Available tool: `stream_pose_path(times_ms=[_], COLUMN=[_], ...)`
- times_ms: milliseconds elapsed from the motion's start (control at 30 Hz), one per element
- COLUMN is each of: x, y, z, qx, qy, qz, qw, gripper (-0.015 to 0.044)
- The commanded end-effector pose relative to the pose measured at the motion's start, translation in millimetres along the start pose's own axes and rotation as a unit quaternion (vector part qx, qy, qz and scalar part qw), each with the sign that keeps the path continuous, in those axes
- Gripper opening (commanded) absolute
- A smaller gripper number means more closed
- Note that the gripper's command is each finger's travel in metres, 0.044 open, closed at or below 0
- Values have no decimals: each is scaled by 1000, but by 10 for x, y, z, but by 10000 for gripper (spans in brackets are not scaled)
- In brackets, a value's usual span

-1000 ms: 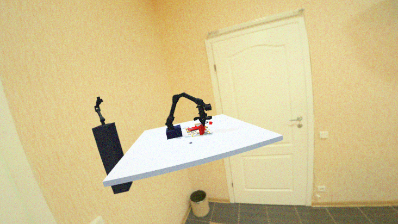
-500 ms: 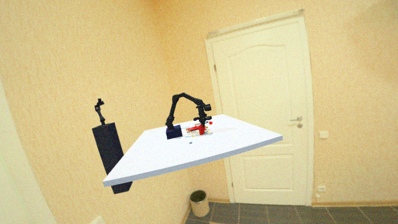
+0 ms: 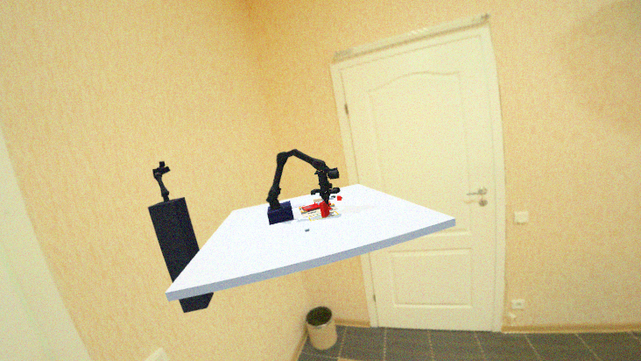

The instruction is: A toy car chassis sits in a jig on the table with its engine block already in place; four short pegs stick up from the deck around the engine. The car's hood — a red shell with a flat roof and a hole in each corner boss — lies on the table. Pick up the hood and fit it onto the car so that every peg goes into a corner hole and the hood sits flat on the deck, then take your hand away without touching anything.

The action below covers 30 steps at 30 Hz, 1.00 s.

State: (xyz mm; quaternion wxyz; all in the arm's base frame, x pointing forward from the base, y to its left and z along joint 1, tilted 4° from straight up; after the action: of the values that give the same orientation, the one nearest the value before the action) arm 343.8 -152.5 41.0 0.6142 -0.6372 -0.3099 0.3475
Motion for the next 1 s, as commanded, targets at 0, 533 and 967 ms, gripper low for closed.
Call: stream_pose_path(times_ms=[0,533,967], x=[-2,7,13], y=[-17,-19,-19], z=[24,105,172], qx=[-3,-2,-2], qy=[3,3,3], qz=[1,1,1], qw=[1000,1000,1000], gripper=[0,0,0])
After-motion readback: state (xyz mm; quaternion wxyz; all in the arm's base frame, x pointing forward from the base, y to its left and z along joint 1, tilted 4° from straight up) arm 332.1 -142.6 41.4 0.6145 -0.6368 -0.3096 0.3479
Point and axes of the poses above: the point midway between the two fingers, 35 mm back from their tips, its own y axis out along the fingers, its own z axis across the jaws, x = y × z, the point moved 2 cm from there along -y, back along the fingers, and after that the axes turned 3 degrees about -y, right-handed, at the moved point
